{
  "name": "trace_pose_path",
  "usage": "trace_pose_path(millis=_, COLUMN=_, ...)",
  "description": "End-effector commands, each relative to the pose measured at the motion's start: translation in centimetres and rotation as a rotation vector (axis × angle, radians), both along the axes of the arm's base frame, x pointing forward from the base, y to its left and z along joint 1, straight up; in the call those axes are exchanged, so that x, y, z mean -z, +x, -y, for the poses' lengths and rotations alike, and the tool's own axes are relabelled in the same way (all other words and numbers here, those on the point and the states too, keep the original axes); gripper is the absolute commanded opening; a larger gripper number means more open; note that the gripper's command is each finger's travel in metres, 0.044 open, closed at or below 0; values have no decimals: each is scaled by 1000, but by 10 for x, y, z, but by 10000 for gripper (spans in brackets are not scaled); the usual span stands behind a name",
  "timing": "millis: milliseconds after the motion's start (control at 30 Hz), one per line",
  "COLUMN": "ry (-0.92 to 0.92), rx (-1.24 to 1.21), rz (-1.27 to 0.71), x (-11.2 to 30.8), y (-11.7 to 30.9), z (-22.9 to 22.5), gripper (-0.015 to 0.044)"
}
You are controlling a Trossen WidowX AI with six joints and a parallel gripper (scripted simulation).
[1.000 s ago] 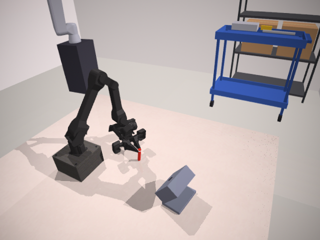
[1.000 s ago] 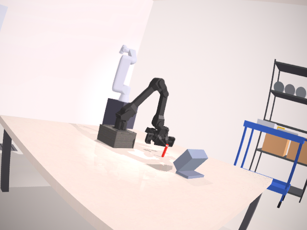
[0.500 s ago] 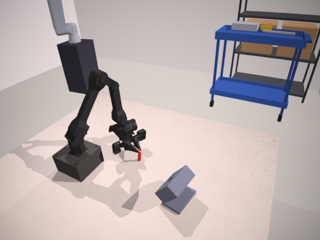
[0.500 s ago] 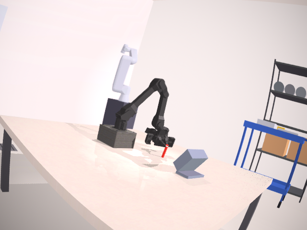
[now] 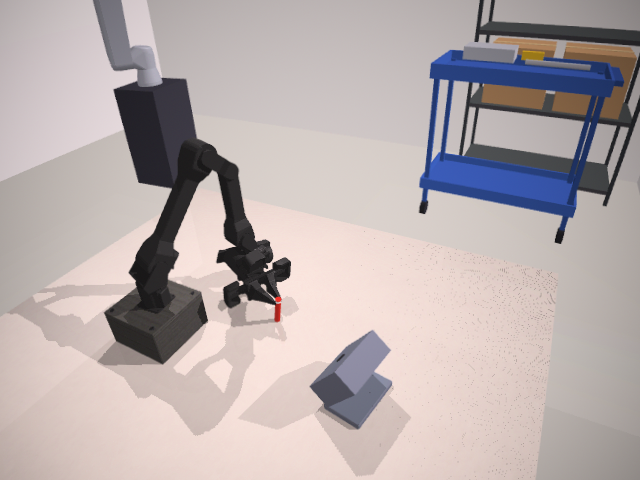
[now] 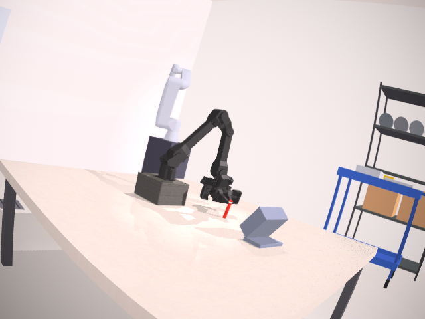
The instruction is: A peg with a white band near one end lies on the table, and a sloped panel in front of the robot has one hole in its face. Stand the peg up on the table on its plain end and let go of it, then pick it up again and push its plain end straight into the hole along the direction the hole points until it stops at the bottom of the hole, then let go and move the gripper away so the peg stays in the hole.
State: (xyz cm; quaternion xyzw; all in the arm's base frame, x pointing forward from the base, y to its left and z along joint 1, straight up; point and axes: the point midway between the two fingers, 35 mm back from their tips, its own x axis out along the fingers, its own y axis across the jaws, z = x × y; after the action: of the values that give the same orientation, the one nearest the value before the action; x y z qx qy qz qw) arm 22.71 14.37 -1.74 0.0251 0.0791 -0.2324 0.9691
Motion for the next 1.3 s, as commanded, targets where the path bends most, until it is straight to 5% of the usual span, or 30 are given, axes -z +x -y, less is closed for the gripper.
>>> trace_pose_path(millis=0, ry=1, rx=0, rz=0, x=2, y=-1, z=-1, gripper=50)
trace_pose_path(millis=1267, ry=-1, rx=-2, rz=21, x=3, y=-11, z=-4, gripper=50)
